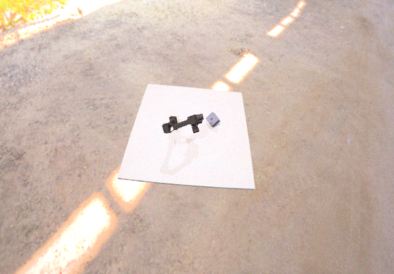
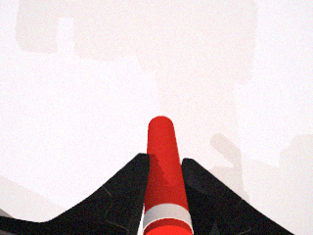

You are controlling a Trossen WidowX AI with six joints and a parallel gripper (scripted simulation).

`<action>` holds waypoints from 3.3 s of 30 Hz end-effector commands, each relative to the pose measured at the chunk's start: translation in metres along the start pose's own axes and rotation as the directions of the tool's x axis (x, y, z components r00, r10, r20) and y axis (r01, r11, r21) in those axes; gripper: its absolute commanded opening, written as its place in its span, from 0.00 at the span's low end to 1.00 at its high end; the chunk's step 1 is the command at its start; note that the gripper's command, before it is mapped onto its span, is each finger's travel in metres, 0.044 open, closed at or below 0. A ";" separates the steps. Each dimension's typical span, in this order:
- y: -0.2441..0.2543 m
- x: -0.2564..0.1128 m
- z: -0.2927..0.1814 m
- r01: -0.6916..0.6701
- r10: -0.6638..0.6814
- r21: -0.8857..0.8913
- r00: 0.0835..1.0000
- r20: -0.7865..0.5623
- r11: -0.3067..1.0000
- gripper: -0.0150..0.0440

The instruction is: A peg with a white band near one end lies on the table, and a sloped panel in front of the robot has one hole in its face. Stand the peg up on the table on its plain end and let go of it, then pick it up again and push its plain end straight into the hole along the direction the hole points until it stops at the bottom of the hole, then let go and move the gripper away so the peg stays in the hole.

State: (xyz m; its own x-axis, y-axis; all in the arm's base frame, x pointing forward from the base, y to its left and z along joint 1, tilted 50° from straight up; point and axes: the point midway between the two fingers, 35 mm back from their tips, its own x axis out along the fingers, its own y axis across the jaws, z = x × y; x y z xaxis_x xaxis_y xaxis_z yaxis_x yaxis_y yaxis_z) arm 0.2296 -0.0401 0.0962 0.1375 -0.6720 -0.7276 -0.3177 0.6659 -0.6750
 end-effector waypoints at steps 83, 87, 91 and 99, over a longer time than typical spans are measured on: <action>0.071 -0.003 0.115 0.112 0.107 -0.385 0.857 0.504 0.916 0.25; 0.072 -0.001 0.118 0.115 0.108 -0.388 0.855 0.508 0.915 0.25; 0.073 0.002 0.122 0.118 0.109 -0.390 0.852 0.513 0.913 0.25; 0.075 0.008 0.130 0.125 0.110 -0.395 0.846 0.522 0.910 0.25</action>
State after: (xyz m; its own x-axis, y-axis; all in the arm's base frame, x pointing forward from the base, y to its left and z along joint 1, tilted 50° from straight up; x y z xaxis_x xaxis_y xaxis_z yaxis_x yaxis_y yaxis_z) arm 0.3263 0.0472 0.0286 0.5737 -0.3297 -0.7497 -0.6343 0.4002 -0.6614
